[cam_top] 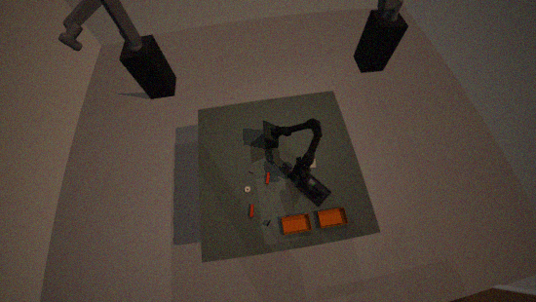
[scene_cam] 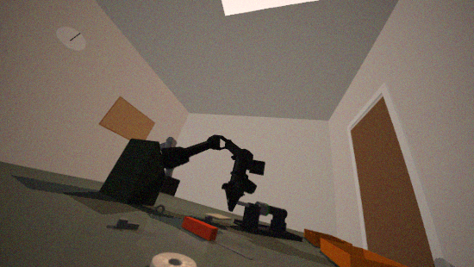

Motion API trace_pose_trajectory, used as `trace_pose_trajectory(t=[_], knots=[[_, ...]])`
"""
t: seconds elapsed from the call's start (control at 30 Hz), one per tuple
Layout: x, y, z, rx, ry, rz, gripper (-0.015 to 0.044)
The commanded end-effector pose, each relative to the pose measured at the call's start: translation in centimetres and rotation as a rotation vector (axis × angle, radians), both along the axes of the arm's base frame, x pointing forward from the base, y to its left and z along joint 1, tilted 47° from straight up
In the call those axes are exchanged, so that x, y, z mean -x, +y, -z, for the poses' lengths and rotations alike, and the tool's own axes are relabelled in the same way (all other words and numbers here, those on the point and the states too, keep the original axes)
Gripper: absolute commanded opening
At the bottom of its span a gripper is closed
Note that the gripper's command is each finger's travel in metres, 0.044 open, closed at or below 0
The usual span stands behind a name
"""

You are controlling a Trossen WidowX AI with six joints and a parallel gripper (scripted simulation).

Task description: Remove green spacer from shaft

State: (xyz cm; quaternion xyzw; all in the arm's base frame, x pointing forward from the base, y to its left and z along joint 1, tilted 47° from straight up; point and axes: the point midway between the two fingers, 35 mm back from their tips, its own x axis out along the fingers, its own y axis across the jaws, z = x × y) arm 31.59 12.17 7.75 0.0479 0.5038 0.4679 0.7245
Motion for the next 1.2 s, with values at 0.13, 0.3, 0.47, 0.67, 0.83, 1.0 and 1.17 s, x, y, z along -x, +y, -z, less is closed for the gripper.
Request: trace_pose_trajectory(t=[0.13, 0.3, 0.47, 0.67, 0.83, 1.0, 1.17], knots=[[0.15, -0.1, 0.01, 0.002, -0.003, -0.001, 0.0], [0.19, -0.12, 0.04, 0.002, -0.002, -0.001, 0.0], [0.24, -0.15, 0.07, 0.002, -0.002, -0.001, 0.0], [0.3, -0.18, 0.11, 0.002, -0.002, -0.001, 0.0], [0.35, -0.21, 0.14, 0.002, -0.002, -0.001, 0.0], [0.4, -0.23, 0.17, 0.002, -0.002, -0.001, 0.0], [0.45, -0.26, 0.21, 0.002, -0.002, -0.001, 0.0]])
